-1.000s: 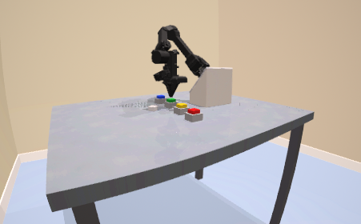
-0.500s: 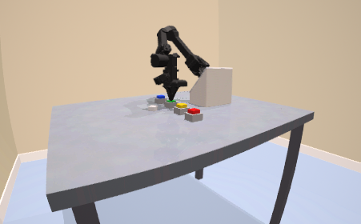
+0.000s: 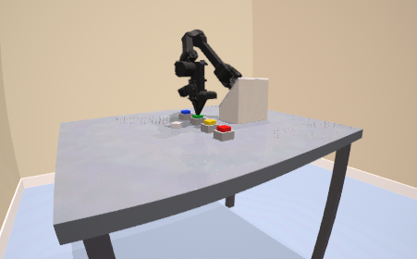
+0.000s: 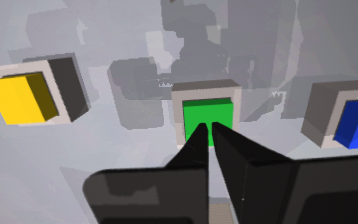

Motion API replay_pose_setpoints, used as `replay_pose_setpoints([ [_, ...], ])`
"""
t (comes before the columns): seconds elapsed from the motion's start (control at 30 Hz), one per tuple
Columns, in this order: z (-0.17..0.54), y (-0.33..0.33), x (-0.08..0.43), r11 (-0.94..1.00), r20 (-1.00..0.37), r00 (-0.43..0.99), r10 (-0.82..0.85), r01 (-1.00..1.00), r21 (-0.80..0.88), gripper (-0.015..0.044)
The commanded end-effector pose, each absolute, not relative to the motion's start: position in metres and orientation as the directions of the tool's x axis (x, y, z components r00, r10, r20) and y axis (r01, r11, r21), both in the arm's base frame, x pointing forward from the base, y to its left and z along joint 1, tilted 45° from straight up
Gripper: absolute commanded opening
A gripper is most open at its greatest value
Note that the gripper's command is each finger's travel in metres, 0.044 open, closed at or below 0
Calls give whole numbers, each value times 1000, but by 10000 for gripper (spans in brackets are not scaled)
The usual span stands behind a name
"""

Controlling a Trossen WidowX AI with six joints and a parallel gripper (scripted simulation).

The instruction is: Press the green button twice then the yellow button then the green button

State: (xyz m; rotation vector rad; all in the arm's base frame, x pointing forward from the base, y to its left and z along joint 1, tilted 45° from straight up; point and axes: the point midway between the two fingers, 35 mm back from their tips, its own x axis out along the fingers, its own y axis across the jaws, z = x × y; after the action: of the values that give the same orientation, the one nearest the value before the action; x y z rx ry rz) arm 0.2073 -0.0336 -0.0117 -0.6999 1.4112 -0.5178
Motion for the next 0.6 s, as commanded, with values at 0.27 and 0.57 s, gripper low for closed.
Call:
replay_pose_setpoints([
  [0.27,7,-15,205,703,-707,111,-699,-75,-707,20],
  [0.57,-4,-25,207,703,-707,112,-698,-75,-707,20],
])
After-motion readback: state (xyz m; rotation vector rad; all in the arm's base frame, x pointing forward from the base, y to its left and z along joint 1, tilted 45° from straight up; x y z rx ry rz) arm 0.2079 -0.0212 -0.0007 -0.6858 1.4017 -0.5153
